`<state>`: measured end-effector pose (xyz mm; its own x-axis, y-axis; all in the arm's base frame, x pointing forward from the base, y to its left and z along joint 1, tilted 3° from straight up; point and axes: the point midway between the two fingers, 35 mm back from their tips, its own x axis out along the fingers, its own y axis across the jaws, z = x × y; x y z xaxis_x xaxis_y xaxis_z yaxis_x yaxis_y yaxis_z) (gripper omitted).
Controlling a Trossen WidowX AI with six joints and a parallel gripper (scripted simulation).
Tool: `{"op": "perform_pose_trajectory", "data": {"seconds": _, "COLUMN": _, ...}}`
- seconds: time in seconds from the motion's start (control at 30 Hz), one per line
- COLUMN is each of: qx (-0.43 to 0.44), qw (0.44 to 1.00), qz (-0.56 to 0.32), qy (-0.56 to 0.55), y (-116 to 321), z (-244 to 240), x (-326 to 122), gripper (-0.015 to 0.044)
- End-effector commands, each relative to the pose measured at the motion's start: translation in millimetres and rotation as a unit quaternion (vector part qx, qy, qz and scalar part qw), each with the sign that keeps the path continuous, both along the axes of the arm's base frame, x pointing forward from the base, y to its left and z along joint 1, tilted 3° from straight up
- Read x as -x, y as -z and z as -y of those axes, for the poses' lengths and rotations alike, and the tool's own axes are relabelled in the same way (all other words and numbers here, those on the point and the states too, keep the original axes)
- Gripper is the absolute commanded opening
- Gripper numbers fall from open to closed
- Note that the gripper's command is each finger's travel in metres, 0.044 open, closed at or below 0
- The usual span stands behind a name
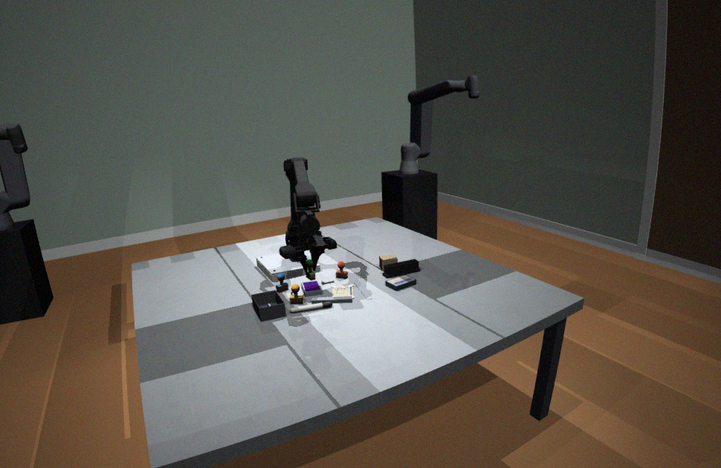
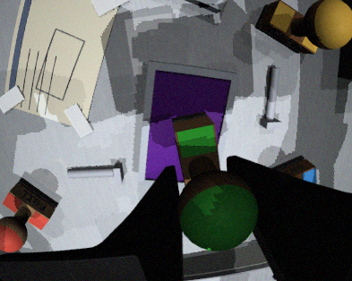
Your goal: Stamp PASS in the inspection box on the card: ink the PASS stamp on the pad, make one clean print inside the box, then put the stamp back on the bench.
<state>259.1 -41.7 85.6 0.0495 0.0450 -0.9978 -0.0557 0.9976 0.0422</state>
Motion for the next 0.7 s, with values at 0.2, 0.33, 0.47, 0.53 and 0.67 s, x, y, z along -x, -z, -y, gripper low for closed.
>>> {"op": "perform_pose_trajectory", "data": {"seconds": 0.2, "qx": -0.002, "qw": 1.0, "qz": -0.001, "qy": 0.0, "y": 7.4, "z": -0.9, "x": 0.1, "gripper": 0.0}}
{"op": "perform_pose_trajectory", "data": {"seconds": 0.33, "qx": -0.002, "qw": 1.0, "qz": -0.001, "qy": 0.0, "y": 10.1, "z": -1.0, "x": 0.0, "gripper": 0.0}}
{"op": "perform_pose_trajectory", "data": {"seconds": 0.47, "qx": -0.002, "qw": 1.0, "qz": -0.001, "qy": 0.0, "y": 12.7, "z": -1.2, "x": 0.0, "gripper": 0.0}}
{"op": "perform_pose_trajectory", "data": {"seconds": 0.53, "qx": -0.002, "qw": 1.0, "qz": -0.001, "qy": 0.0, "y": 14.0, "z": -1.2, "x": 0.0, "gripper": 0.0}}
{"op": "perform_pose_trajectory", "data": {"seconds": 0.67, "qx": -0.002, "qw": 1.0, "qz": -0.001, "qy": 0.0, "y": 16.7, "z": -1.4, "x": 0.0, "gripper": 0.0}}
